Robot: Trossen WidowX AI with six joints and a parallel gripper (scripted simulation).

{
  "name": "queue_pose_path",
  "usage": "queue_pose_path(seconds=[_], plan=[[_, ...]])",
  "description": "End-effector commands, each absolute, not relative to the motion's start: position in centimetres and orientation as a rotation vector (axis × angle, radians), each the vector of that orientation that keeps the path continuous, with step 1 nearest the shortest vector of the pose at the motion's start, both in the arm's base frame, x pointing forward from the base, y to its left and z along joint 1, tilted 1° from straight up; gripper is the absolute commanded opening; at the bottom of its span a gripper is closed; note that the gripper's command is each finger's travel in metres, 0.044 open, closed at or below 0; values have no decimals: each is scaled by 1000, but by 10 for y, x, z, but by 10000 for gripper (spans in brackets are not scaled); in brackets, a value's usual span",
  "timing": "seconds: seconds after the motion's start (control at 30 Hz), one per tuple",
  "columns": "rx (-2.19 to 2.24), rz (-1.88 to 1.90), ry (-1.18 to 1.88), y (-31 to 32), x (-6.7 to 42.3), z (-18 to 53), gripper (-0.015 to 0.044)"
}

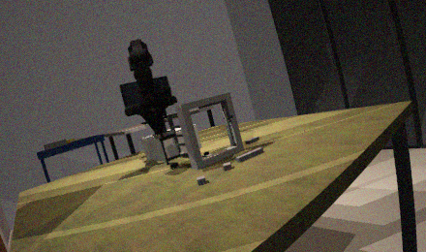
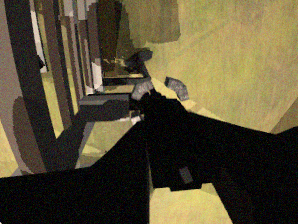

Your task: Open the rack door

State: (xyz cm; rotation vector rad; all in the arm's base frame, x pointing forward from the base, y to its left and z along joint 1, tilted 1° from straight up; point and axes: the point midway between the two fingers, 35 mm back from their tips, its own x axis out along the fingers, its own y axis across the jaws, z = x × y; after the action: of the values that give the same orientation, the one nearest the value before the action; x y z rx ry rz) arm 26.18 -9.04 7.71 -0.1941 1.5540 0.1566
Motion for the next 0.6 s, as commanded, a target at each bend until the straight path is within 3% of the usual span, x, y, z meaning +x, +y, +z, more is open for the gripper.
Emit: queue_pose_path(seconds=[0.0,0.5,0.57], plan=[[-244,211,1552,-94,264,77,16],[-251,218,1552,-96,265,77,16],[-251,218,1552,-96,265,77,69]])
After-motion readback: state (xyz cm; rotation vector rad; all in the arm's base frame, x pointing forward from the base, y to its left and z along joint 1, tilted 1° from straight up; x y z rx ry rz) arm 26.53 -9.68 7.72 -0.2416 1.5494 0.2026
